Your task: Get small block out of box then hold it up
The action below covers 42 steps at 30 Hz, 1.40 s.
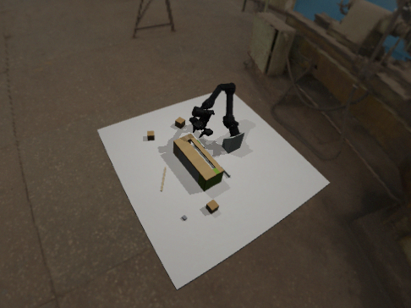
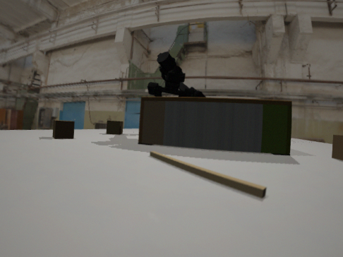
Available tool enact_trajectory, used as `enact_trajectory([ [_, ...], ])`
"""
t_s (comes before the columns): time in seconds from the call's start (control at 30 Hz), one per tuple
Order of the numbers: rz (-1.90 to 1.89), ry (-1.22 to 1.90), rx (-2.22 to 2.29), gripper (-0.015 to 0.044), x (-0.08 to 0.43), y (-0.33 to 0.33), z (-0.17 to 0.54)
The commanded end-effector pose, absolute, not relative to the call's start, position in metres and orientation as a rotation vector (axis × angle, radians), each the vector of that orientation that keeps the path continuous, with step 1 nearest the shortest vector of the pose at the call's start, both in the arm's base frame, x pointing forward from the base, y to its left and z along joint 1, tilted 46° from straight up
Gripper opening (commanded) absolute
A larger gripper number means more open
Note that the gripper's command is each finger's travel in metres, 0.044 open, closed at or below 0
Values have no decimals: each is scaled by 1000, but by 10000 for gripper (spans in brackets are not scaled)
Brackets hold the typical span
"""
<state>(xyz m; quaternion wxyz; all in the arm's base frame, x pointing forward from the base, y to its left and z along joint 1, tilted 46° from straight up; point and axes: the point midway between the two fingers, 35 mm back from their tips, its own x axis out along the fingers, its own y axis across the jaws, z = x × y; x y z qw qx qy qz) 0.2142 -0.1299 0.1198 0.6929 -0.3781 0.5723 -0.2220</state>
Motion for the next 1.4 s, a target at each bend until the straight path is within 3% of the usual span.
enact_trajectory([
  [0.0,-951,892,-33,285,209,-138,107],
  [0.7,-1326,261,918,285,207,-150,98],
  [1.37,-1431,-496,1782,285,204,-159,91],
])
